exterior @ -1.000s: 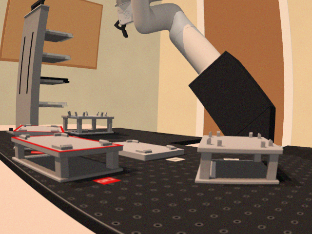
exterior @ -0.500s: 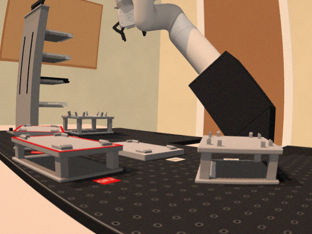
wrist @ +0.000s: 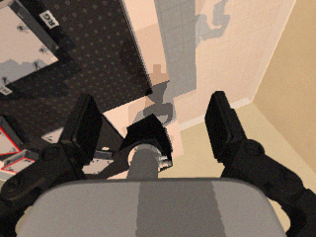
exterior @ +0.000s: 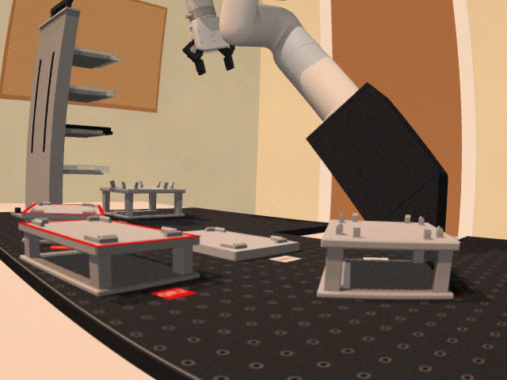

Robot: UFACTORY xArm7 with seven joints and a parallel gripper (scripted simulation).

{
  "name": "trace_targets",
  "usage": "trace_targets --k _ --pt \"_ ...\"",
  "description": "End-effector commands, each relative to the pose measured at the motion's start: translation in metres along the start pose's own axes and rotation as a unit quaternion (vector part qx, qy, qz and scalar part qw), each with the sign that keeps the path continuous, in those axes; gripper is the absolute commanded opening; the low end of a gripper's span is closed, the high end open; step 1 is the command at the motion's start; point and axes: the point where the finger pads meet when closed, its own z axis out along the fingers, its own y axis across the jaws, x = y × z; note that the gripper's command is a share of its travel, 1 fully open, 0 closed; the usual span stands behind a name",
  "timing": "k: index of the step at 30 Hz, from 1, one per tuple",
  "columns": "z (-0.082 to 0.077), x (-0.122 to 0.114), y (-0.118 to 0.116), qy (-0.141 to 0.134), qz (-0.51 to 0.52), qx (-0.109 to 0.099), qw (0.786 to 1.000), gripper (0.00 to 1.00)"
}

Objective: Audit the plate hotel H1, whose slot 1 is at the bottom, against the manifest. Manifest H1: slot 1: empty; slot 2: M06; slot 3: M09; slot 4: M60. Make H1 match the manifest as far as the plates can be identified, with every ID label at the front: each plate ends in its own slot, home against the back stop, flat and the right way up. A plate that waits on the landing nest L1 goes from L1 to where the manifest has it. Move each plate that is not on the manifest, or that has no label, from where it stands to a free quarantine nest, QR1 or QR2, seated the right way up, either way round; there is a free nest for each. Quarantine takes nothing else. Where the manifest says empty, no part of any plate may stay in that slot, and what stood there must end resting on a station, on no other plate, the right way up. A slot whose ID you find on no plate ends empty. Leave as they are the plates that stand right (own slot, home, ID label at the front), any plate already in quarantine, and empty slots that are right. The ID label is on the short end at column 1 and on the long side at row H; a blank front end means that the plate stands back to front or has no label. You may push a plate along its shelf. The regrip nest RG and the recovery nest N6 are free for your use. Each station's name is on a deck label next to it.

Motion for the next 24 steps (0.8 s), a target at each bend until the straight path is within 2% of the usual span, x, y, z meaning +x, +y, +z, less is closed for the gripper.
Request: trace_targets --k 1,3,12,14,21,24 --pt "0.006 -0.002 -0.006 0.004 -0.050 0.005 0.999 1.00" --pt "0.006 -0.002 -0.006 0.005 -0.083 0.008 0.997 1.00" --pt "0.024 -0.008 -0.026 0.016 -0.230 0.023 0.973 1.00" --pt "0.024 -0.008 -0.026 0.016 -0.230 0.023 0.973 1.00" --pt "0.041 -0.016 -0.049 0.028 -0.340 0.034 0.939 1.00" --pt "0.044 -0.017 -0.053 0.034 -0.386 0.038 0.921 1.00"
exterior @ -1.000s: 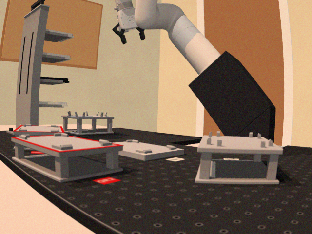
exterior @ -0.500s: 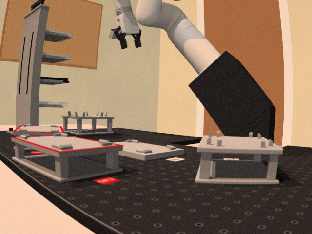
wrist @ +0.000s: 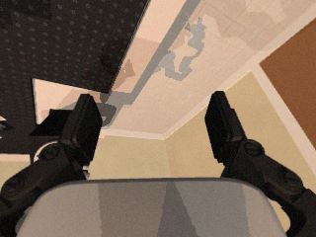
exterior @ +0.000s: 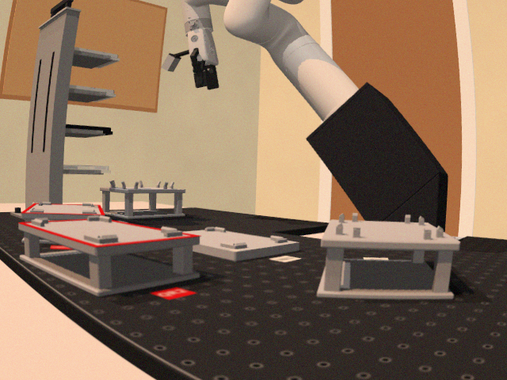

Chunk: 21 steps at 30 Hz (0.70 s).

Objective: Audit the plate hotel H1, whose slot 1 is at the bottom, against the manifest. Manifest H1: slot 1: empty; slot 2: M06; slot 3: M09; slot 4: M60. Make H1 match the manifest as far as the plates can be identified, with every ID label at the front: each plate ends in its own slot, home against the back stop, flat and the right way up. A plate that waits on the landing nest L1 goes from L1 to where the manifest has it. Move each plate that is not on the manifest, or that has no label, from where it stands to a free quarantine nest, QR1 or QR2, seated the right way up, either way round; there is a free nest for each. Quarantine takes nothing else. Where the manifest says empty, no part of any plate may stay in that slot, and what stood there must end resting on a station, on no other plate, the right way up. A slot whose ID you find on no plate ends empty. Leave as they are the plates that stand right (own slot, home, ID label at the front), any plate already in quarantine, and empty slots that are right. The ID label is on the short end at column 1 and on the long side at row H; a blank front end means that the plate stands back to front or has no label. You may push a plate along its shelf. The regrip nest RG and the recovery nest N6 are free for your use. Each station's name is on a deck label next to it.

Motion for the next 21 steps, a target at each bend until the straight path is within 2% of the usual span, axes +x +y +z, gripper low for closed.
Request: trace_targets --k 1,11,21 --pt "0.004 0.004 -0.006 0.011 -0.053 0.003 0.999 1.00" --pt "0.021 0.014 -0.032 0.031 -0.183 0.010 0.982 1.00" --pt "0.035 0.025 -0.061 0.063 -0.341 0.014 0.938 1.00"
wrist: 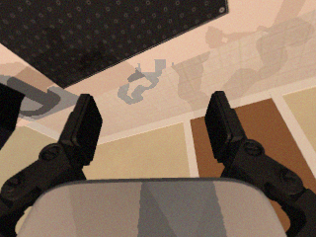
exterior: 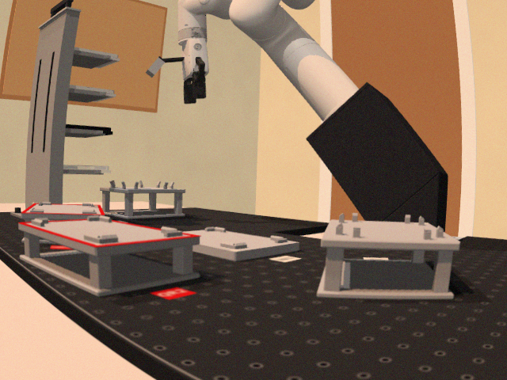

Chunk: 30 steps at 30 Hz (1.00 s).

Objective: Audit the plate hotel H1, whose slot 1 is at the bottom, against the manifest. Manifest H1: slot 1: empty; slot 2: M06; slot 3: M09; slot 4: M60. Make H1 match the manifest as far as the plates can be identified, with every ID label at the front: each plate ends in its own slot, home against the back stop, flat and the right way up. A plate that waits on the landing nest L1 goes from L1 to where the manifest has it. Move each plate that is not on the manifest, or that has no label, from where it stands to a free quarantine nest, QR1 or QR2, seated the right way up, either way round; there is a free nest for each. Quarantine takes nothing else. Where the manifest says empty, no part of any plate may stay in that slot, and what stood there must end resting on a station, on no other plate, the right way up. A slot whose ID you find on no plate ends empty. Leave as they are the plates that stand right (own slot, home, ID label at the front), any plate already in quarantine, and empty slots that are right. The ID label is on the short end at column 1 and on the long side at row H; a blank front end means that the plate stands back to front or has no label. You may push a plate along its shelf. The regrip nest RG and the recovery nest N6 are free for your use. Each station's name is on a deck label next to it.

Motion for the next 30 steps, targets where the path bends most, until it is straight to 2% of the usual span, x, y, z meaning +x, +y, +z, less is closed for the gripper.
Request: trace_targets --k 1,3,7,12,15,30 --pt "0.005 0.010 -0.006 0.013 -0.054 -0.002 0.998 1.00" --pt "0.005 0.010 -0.006 0.013 -0.054 -0.002 0.998 1.00" --pt "0.013 0.025 -0.018 0.027 -0.118 -0.004 0.993 1.00" --pt "0.020 0.040 -0.031 0.045 -0.198 -0.008 0.979 1.00" --pt "0.020 0.040 -0.031 0.055 -0.243 -0.010 0.968 1.00" --pt "0.020 0.040 -0.031 0.055 -0.243 -0.010 0.968 1.00"
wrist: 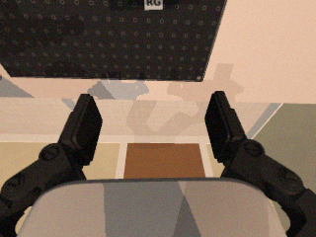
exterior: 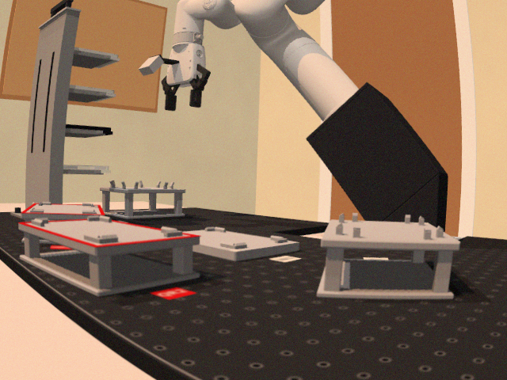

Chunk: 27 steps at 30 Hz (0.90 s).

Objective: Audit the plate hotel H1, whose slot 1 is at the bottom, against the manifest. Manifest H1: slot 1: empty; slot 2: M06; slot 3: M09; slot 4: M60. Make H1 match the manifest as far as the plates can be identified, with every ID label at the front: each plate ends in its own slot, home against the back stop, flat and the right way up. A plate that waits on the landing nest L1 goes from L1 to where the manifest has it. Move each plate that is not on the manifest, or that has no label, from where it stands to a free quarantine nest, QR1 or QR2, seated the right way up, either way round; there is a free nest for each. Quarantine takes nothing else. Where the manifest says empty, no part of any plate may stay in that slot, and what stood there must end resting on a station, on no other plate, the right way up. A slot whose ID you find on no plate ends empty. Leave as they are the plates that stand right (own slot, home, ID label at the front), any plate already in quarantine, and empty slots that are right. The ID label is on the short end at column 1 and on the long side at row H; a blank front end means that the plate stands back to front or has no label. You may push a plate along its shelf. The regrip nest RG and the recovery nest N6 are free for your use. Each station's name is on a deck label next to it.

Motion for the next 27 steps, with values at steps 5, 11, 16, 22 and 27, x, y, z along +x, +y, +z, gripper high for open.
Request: trace_targets --k 5,11,16,22,27 --pt "-0.001 0.000 0.001 0.000 0.000 -0.002 1.000 1.00" --pt "-0.008 0.000 0.001 0.000 0.000 -0.002 1.000 1.00" --pt "-0.024 0.000 0.001 0.000 0.000 -0.002 1.000 1.00" --pt "-0.044 0.000 0.001 0.000 0.000 -0.002 1.000 1.00" --pt "-0.054 0.000 0.001 0.000 0.000 -0.002 1.000 1.00"
